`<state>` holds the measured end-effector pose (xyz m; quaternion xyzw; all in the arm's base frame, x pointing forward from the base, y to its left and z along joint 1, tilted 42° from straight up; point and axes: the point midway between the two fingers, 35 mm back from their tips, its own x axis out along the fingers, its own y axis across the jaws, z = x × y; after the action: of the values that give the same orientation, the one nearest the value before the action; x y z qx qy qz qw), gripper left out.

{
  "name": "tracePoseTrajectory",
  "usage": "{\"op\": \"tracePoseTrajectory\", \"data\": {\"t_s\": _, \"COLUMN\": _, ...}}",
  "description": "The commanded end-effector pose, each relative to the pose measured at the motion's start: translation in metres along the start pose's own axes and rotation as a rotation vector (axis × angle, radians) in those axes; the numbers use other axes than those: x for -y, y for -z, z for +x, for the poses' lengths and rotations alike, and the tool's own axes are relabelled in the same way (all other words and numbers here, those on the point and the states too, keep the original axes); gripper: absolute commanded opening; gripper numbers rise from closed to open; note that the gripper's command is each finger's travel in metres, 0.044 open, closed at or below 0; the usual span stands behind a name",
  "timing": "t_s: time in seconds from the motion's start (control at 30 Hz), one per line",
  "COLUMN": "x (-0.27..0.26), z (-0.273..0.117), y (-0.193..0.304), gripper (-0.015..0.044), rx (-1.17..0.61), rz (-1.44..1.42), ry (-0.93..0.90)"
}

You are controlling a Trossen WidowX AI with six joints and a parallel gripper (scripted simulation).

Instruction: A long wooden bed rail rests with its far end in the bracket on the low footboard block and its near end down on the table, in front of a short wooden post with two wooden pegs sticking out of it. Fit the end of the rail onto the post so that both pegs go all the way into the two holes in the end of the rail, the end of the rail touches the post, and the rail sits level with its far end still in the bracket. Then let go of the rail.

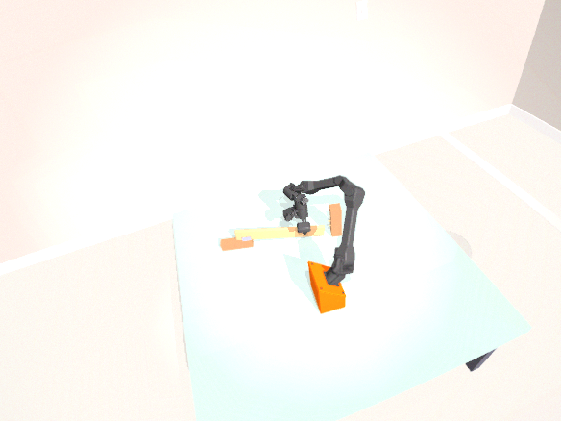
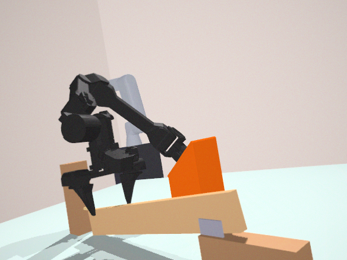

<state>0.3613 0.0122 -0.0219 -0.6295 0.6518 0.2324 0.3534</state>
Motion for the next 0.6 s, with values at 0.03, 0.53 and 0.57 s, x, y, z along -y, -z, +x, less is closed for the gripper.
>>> {"op": "tracePoseTrajectory", "data": {"t_s": 0.03, "x": -0.002, "z": 0.013, "y": 0.002, "gripper": 0.044, "rx": -0.01, "rz": -0.007, "ry": -0.008}}
{"op": "tracePoseTrajectory", "data": {"t_s": 0.53, "x": -0.003, "z": 0.037, "y": 0.003, "gripper": 0.044, "rx": -0.012, "rz": -0.007, "ry": -0.007}}
{"op": "tracePoseTrajectory", "data": {"t_s": 0.57, "x": -0.003, "z": 0.039, "y": 0.004, "gripper": 0.044, "rx": -0.012, "rz": -0.007, "ry": -0.007}}
